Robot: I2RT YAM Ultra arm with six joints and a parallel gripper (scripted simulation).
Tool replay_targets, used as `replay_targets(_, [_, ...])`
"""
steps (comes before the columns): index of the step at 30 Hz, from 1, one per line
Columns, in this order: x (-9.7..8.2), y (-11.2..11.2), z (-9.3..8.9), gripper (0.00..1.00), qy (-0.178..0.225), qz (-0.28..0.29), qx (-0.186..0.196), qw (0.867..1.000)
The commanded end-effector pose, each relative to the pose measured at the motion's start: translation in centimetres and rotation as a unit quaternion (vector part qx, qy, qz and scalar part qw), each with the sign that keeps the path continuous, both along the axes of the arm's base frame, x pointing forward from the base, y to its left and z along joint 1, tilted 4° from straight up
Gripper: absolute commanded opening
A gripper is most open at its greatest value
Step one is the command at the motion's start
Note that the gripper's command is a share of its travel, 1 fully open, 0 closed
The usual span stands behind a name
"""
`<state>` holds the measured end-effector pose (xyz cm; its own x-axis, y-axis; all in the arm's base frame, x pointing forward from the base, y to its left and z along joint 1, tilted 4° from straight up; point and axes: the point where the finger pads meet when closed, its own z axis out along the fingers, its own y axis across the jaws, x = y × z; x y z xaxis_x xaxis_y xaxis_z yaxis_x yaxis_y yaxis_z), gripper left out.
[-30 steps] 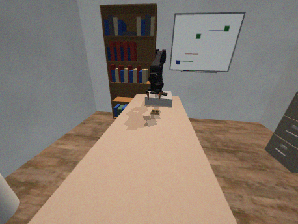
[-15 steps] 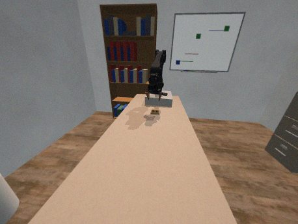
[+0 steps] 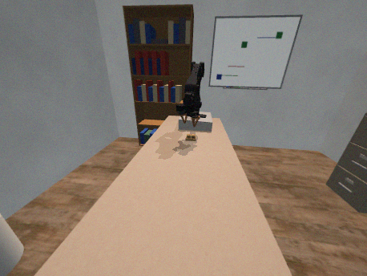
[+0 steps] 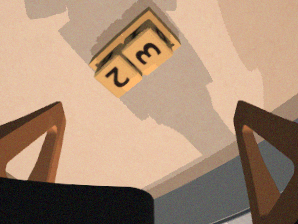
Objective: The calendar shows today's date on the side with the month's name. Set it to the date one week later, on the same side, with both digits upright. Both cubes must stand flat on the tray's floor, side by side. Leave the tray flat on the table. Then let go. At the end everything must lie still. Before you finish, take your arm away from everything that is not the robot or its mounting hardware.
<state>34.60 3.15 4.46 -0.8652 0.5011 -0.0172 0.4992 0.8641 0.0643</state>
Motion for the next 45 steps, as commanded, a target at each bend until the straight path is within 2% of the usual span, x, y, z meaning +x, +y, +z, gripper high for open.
replay_targets(1, [0.4, 0.0, 0.2, 1.0, -0.005, -0.093, 0.006, 0.996])
replay_targets(3, [0.4, 0.0, 0.1, 1.0, -0.004, -0.127, 0.008, 0.992])
replay_targets(5, [0.4, 0.0, 0.1, 1.0, -0.004, -0.127, 0.008, 0.992])
replay_targets(7, [0.4, 0.0, -0.1, 1.0, -0.001, -0.189, 0.011, 0.982])
replay_targets(8, [0.4, 0.0, -0.1, 1.0, 0.0, -0.19, 0.011, 0.982])
replay_targets(13, [0.3, 0.1, -0.5, 1.0, 0.004, -0.289, 0.017, 0.957])
replay_targets(14, [0.3, 0.1, -0.5, 1.0, 0.004, -0.291, 0.017, 0.957])
replay_targets(19, [0.3, 0.1, -0.8, 1.0, 0.008, -0.37, 0.022, 0.929])
replay_targets(26, [0.3, 0.1, -1.0, 1.0, 0.01, -0.404, 0.023, 0.914])
replay_targets(31, [0.3, 0.1, -1.0, 1.0, 0.01, -0.41, 0.024, 0.912])
replay_targets(32, [0.3, 0.1, -1.0, 0.45, 0.01, -0.41, 0.024, 0.912])
replay_targets(45, [0.3, 0.1, -1.0, 0.45, 0.01, -0.41, 0.024, 0.912])
